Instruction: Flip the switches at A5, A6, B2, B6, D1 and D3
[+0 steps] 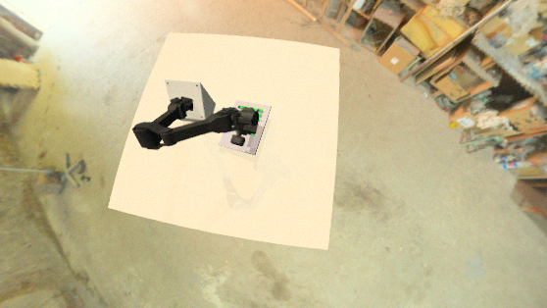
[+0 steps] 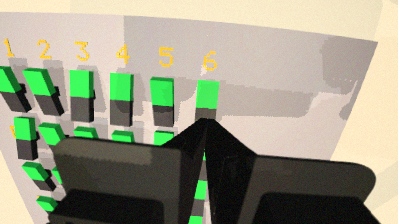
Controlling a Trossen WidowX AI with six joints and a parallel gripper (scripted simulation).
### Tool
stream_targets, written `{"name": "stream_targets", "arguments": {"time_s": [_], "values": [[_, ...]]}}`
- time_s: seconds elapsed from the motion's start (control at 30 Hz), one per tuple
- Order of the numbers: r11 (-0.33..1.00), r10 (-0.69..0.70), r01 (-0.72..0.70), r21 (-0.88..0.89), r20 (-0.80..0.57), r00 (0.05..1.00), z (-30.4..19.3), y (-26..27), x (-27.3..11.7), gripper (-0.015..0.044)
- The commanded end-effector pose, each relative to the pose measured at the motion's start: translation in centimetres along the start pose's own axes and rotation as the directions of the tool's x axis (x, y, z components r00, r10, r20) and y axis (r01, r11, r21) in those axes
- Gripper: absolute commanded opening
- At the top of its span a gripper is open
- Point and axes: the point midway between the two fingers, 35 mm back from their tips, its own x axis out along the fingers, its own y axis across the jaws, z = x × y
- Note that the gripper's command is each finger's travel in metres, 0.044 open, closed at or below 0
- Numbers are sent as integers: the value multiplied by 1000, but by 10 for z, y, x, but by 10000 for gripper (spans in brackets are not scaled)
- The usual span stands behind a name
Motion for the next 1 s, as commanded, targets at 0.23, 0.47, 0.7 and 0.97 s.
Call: {"name": "stream_targets", "arguments": {"time_s": [0.23,0.47,0.7,0.97], "values": [[1000,5,-5,-4,0,1000,0,1,0,0],[1000,5,-5,-4,0,1000,0,1,1,0],[1000,5,-5,-4,0,1000,0,1,2,0],[1000,5,-5,-4,0,1000,0,1,3,0]]}}
